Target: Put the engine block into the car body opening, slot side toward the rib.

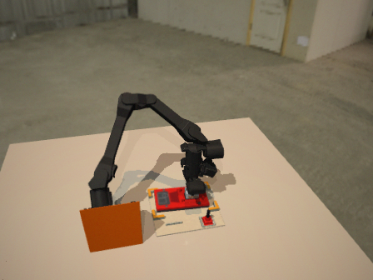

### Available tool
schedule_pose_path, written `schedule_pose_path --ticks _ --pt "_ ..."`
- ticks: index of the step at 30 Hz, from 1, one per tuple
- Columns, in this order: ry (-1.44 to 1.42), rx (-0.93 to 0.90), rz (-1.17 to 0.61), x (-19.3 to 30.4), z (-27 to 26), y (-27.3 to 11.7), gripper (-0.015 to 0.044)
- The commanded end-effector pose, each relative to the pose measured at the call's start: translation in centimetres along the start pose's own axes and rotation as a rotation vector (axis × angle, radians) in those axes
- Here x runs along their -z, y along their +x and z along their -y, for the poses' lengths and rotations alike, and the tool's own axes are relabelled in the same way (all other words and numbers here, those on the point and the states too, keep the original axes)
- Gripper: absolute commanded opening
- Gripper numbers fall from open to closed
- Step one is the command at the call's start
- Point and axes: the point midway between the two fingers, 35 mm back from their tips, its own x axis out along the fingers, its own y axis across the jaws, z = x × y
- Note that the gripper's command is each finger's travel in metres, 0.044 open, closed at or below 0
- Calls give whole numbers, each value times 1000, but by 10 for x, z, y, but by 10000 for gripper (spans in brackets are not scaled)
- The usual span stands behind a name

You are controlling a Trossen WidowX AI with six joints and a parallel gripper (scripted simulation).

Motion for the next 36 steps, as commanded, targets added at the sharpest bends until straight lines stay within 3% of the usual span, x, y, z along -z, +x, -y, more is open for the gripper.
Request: schedule_pose_path --ticks 1,19,30,36 --pt "4 -6 0 0 0 1 159" --pt "4 -6 0 0 -1 4 159" --pt "0 0 0 0 0 3 440" --pt "0 0 0 0 0 3 440"
